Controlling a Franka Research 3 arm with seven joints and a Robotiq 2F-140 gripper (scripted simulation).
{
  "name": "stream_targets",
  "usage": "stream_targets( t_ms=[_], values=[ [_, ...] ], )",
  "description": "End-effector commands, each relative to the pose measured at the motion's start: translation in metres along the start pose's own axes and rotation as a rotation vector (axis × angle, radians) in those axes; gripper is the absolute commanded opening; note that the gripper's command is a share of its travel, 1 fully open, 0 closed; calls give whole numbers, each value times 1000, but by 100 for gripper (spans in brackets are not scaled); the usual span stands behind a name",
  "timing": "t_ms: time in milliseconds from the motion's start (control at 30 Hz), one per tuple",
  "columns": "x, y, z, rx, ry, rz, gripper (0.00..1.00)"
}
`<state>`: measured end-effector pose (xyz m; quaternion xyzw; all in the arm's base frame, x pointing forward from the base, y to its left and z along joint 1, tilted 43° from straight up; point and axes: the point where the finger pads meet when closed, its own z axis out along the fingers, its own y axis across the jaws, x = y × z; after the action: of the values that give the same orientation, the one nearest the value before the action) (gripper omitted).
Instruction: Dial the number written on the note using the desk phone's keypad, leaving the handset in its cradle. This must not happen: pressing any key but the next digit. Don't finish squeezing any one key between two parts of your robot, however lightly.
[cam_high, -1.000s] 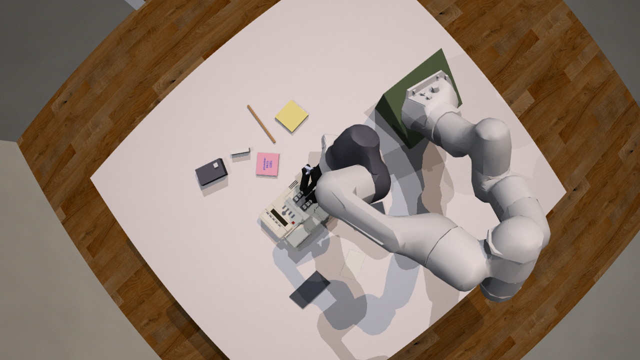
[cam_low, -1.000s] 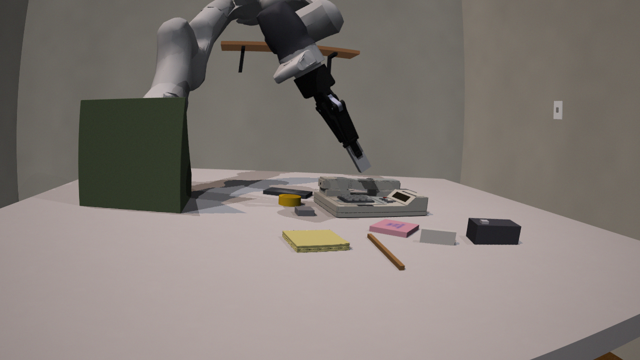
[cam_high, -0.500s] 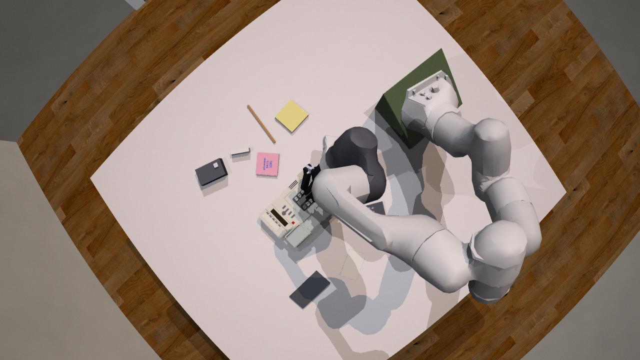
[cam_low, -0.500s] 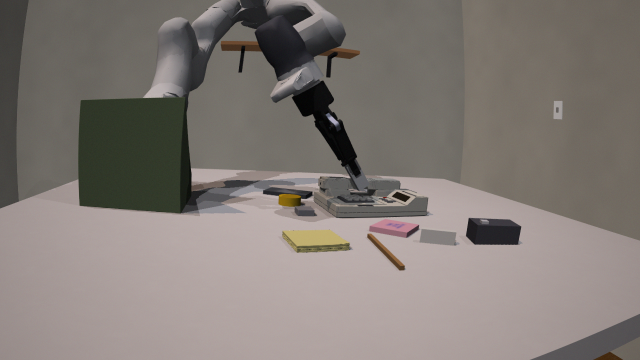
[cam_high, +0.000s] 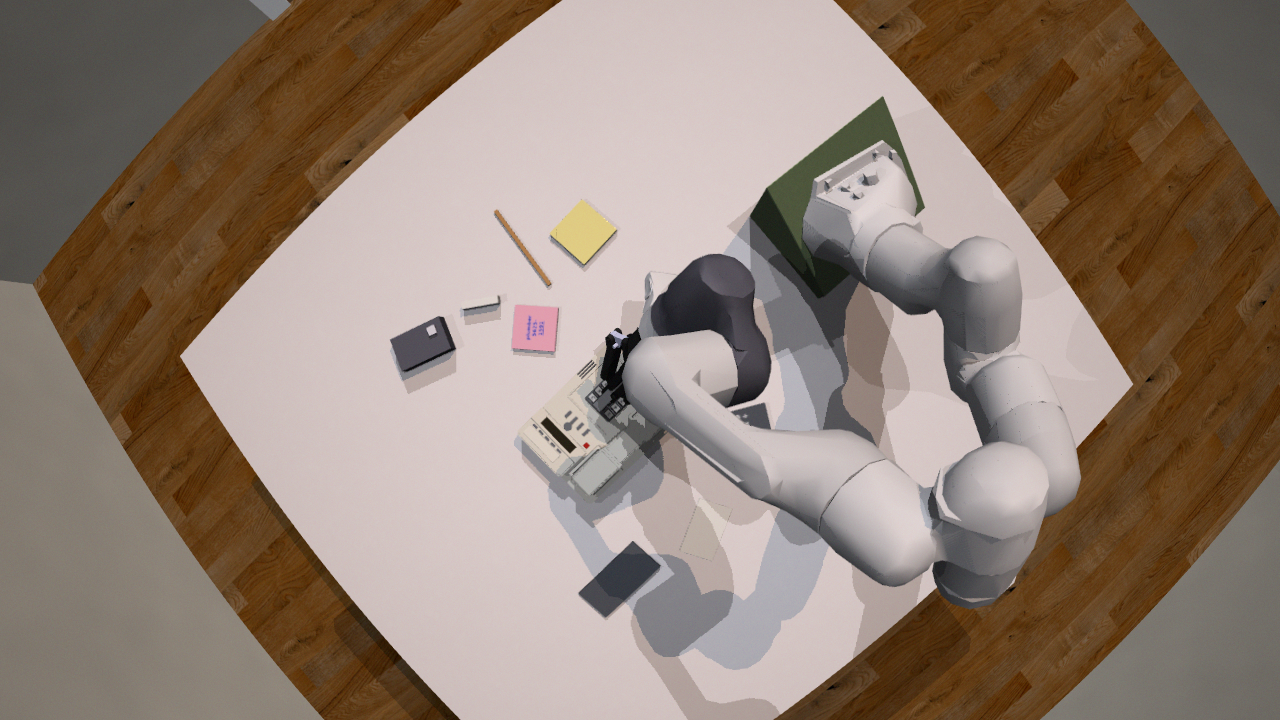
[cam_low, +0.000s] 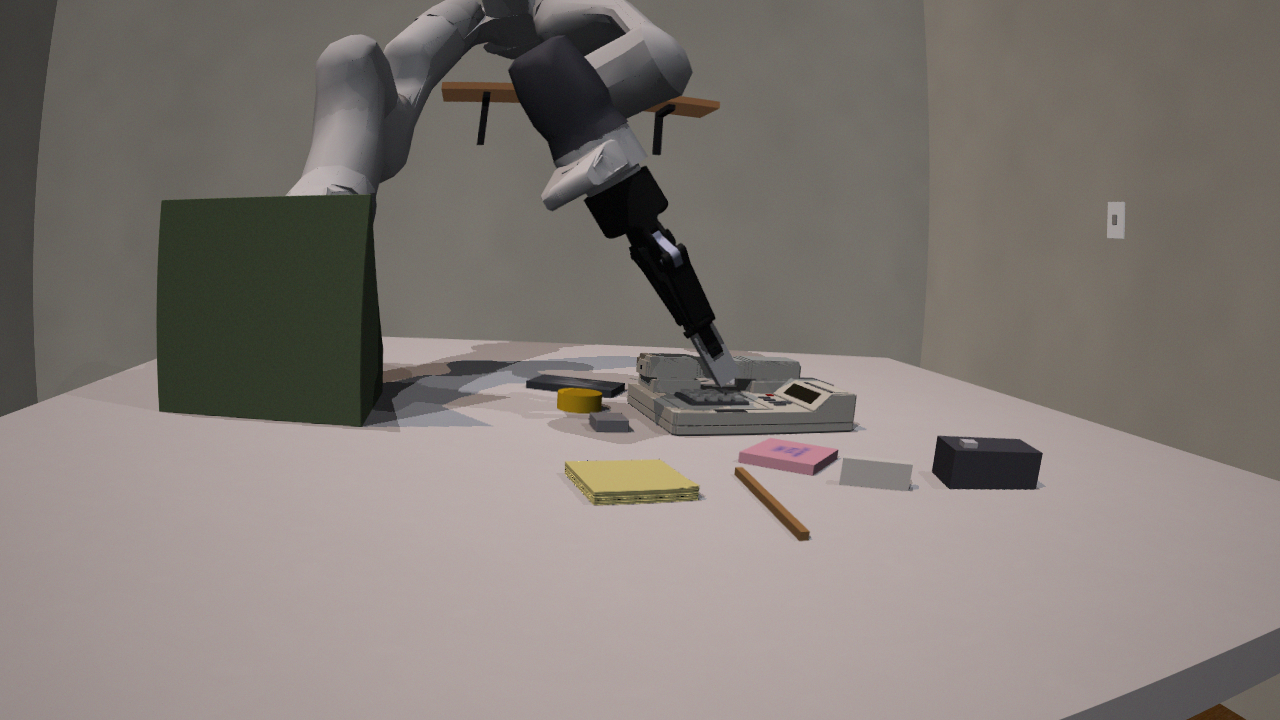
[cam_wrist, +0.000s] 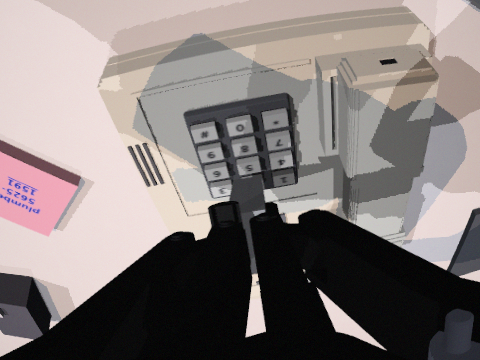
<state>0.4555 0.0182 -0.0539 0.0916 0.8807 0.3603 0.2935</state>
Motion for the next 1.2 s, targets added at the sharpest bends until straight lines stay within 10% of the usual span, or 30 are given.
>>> stream_targets(
  t_ms=[0,1167],
  values=[
    [1,2,4,-4,0,-16,0],
    [4,2,8,-4,0,-16,0]
  ],
)
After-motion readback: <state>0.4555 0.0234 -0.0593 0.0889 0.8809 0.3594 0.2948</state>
